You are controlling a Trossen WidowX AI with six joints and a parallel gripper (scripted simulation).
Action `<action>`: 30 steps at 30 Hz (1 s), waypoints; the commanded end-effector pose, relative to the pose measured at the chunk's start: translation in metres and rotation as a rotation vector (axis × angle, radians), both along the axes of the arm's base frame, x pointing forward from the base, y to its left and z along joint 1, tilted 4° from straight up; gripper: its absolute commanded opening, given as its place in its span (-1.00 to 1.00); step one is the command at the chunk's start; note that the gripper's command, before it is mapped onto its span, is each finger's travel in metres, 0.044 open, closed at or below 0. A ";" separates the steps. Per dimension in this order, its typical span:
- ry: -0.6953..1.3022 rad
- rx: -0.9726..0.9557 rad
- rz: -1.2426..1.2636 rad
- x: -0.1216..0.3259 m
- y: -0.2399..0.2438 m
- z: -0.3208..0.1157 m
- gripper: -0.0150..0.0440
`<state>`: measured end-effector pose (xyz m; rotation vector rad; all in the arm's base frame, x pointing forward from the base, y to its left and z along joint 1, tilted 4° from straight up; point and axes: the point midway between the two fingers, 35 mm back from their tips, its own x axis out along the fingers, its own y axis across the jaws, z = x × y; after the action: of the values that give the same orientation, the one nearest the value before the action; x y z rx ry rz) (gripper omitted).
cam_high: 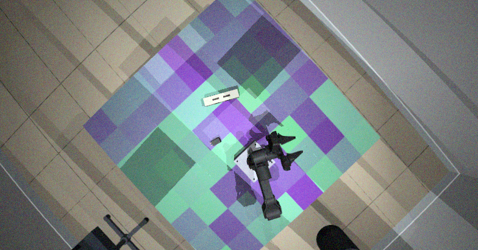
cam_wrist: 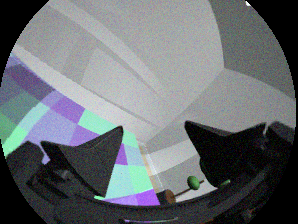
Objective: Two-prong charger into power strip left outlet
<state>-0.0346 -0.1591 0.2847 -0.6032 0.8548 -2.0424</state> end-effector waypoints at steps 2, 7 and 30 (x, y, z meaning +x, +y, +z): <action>0.013 0.000 0.010 0.003 -0.002 0.002 1.00; 0.109 -0.002 0.092 0.030 -0.014 0.014 1.00; 0.511 0.036 0.603 0.188 -0.038 0.020 1.00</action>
<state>0.1301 -0.1980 0.3087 -1.1772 0.8665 -1.4366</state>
